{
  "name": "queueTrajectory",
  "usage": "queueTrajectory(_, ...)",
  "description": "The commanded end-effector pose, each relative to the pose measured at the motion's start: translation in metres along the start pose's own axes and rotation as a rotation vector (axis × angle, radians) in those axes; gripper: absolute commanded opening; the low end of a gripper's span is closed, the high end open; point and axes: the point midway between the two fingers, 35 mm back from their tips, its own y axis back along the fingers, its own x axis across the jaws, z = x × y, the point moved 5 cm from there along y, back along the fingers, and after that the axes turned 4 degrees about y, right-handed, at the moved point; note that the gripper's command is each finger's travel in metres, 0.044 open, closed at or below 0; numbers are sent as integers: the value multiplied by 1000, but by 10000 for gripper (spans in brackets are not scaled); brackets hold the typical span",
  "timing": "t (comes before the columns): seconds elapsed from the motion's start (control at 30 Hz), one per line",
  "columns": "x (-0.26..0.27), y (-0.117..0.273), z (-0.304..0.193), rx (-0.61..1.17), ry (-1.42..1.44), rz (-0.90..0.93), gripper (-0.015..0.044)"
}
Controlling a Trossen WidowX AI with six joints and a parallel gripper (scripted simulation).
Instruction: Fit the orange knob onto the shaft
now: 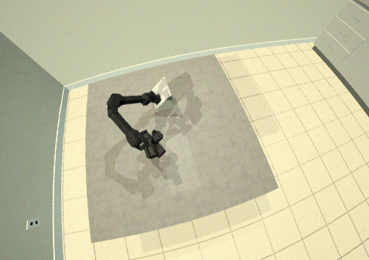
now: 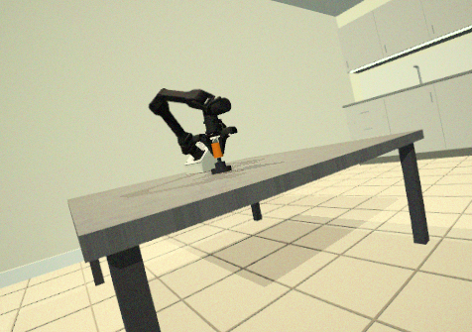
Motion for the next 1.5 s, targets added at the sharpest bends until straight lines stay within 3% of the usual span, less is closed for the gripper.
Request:
queueTrajectory(0.0, 0, 1, -3, 3, -4, -3, 0)
queueTrajectory(1.3, 1, 2, -2, 3, -4, -3, 0)
queueTrajectory(1.47, 1, 2, -2, 3, 120, -3, 0)
